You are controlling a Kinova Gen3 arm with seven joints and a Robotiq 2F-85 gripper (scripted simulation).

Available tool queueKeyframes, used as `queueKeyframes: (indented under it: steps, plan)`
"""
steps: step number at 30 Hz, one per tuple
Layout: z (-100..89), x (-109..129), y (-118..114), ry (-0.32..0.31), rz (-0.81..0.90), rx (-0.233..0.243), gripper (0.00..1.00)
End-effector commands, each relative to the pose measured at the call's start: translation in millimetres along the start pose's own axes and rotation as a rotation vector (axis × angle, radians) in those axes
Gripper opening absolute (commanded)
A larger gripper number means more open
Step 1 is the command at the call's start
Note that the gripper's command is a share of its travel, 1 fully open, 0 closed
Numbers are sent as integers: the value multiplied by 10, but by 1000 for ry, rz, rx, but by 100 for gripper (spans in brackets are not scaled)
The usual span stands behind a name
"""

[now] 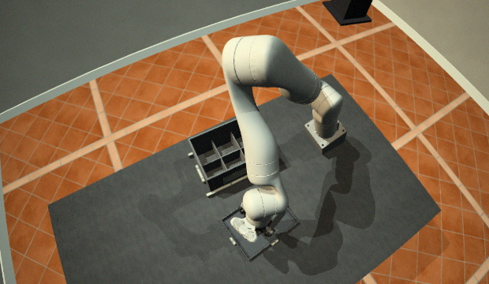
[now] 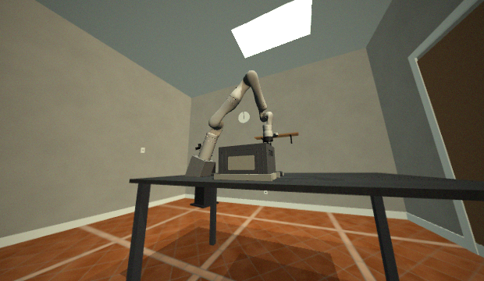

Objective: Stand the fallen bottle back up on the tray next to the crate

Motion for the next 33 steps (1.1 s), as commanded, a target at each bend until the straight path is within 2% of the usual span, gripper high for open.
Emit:
queueKeyframes:
  steps: [1, 18, 33]
  plan:
    - [140, -32, -40, -17, -7, 7, 64]
    - [538, -36, -45, -17, -7, 7, 64]
    - [604, -37, -46, -17, -7, 7, 64]
Point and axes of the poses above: the point where the finger pads meet when closed, its own z axis out along the fingers, its own y axis across the jaws, x = y × z, the point moved 10 cm from there along -z, back along the fingers, and after that the axes turned 6 degrees about -z, right-handed, at the moved point
